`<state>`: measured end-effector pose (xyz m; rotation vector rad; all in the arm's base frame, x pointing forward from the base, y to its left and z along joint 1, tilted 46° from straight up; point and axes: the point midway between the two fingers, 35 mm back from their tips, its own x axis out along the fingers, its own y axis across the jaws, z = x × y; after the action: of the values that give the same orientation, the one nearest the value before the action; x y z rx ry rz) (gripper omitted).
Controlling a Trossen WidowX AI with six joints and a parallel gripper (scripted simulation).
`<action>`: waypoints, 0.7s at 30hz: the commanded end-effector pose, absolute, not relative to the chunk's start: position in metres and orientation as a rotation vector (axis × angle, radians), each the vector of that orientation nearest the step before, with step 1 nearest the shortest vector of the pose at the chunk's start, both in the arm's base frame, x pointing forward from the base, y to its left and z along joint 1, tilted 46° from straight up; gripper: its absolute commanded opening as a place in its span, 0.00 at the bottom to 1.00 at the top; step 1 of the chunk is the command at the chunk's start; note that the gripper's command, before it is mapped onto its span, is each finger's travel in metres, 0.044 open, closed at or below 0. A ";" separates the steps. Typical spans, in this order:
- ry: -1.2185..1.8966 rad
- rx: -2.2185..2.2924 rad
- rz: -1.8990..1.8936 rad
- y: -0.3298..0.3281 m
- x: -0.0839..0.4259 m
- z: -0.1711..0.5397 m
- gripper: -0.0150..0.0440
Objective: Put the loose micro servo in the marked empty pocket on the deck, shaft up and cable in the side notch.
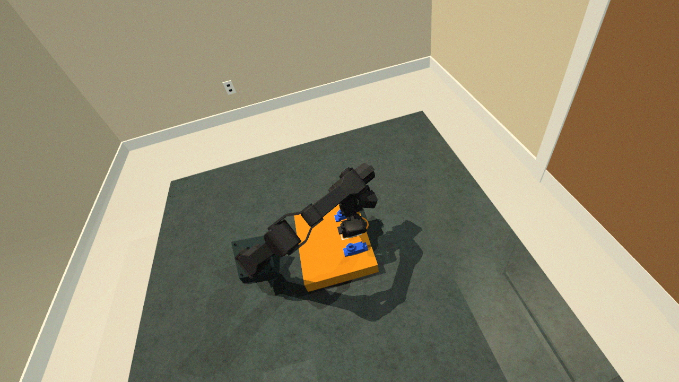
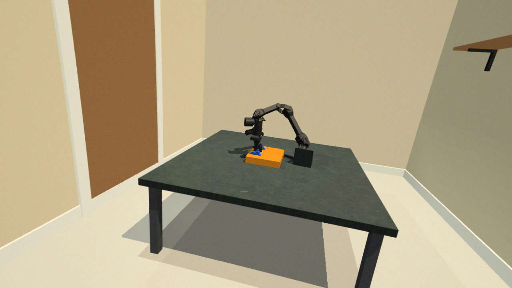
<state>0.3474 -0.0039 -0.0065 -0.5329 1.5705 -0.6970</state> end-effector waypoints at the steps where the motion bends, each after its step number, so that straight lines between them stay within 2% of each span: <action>1: 1.571 -0.539 -0.693 -0.006 0.347 -0.009 0.25; 21: 1.571 -0.540 -0.694 -0.018 0.345 -0.021 0.25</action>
<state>0.3452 -0.0164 -0.0193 -0.5343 1.5700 -0.6969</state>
